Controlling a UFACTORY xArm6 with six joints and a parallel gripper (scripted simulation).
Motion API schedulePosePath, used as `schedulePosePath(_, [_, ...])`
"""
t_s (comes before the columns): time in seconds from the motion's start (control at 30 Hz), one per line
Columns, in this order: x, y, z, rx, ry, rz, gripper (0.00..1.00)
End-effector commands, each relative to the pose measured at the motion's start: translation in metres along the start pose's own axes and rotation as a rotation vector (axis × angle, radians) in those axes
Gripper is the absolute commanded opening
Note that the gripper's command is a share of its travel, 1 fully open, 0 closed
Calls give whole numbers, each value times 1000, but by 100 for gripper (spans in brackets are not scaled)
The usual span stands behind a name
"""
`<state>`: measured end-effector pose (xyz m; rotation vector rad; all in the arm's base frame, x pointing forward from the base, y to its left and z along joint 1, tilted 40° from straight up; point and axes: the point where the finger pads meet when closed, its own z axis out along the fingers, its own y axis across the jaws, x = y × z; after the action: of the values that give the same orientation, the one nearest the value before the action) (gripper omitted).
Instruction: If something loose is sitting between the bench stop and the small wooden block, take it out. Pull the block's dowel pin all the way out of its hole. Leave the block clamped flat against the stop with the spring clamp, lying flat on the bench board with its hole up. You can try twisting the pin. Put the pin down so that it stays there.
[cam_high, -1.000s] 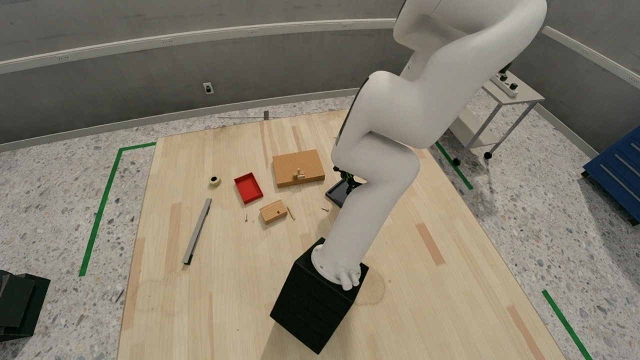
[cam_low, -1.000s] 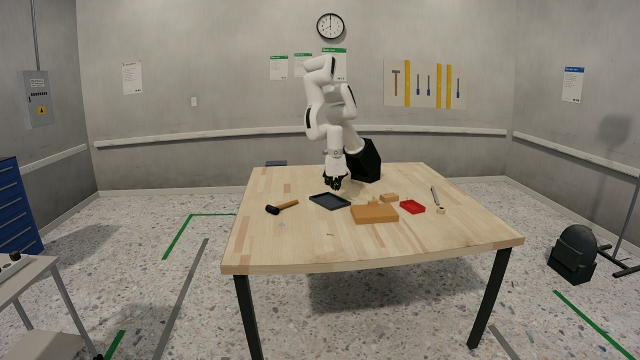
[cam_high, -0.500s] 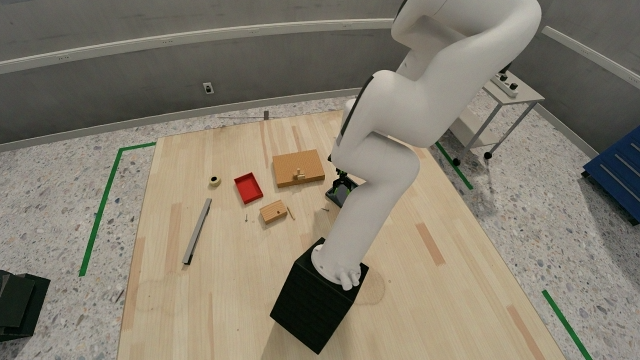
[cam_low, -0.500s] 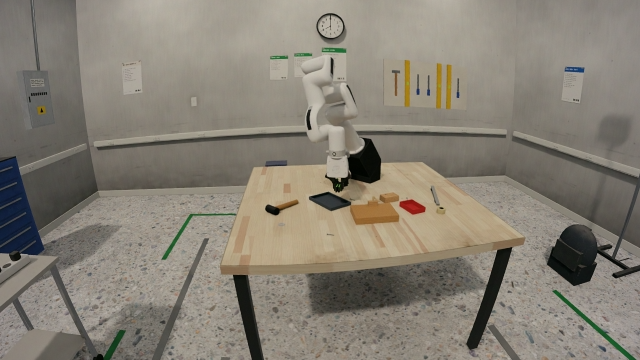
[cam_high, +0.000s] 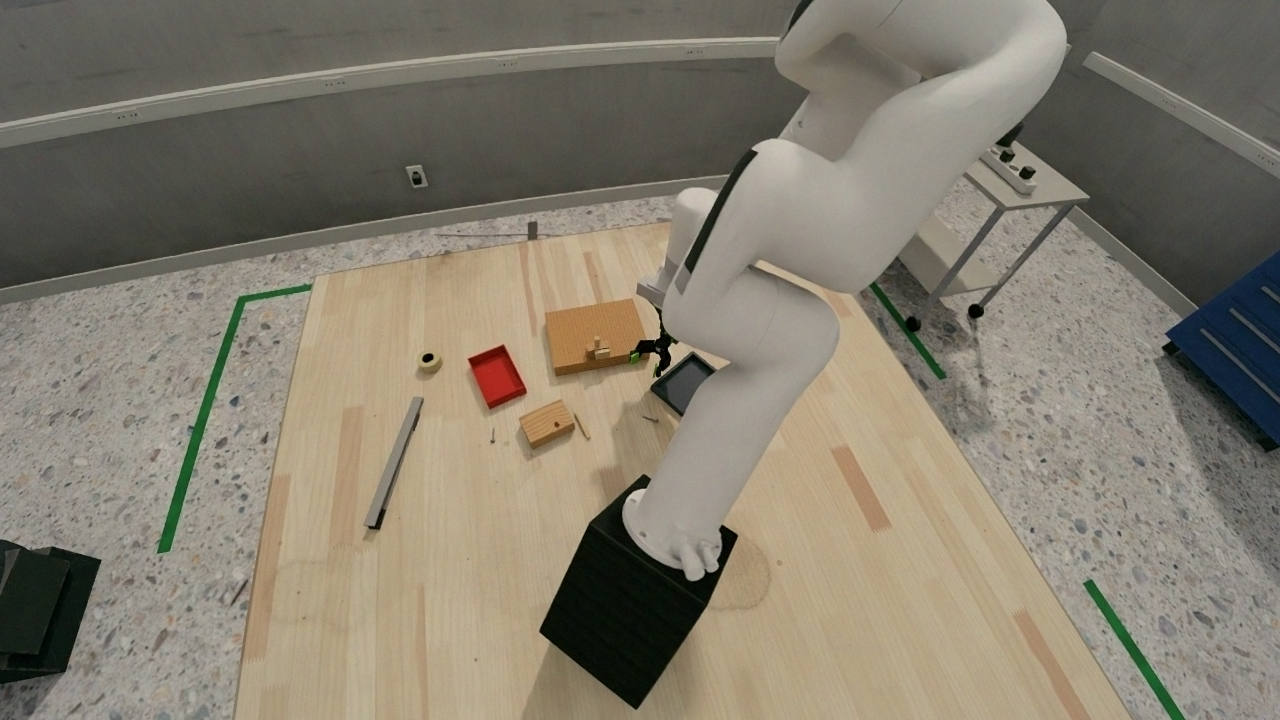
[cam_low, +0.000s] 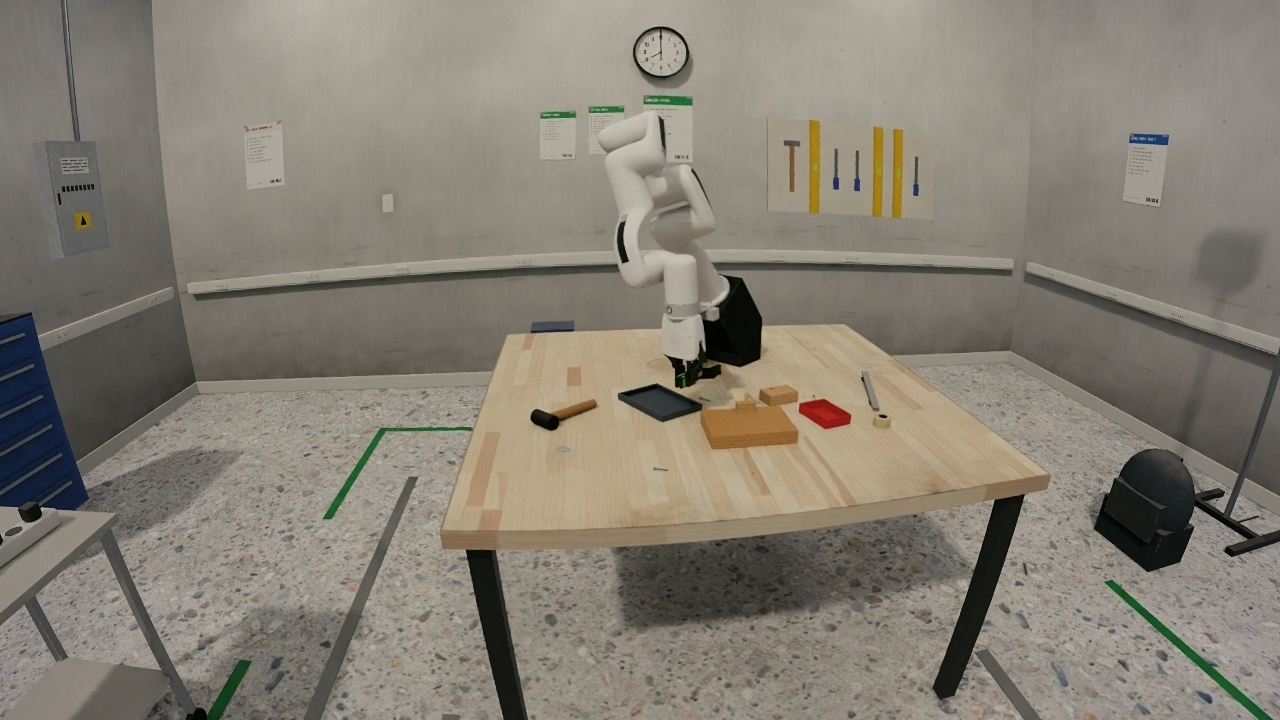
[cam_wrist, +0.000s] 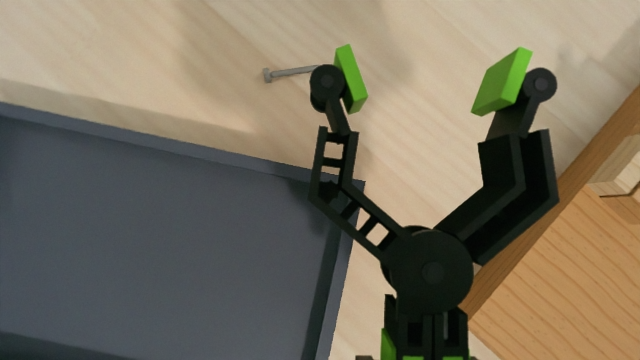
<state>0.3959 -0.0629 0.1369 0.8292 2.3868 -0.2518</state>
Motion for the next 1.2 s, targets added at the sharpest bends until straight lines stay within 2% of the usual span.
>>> schedulePosePath(0.0, [-2,15,0,13,-64,245,27])
schedulePosePath(0.17, [-2,25,0,9,-64,397,27])
schedulePosePath(0.63, [-1,42,-2,2,-64,644,27])
schedulePosePath(1.17, [0,47,-2,-1,-64,726,27])
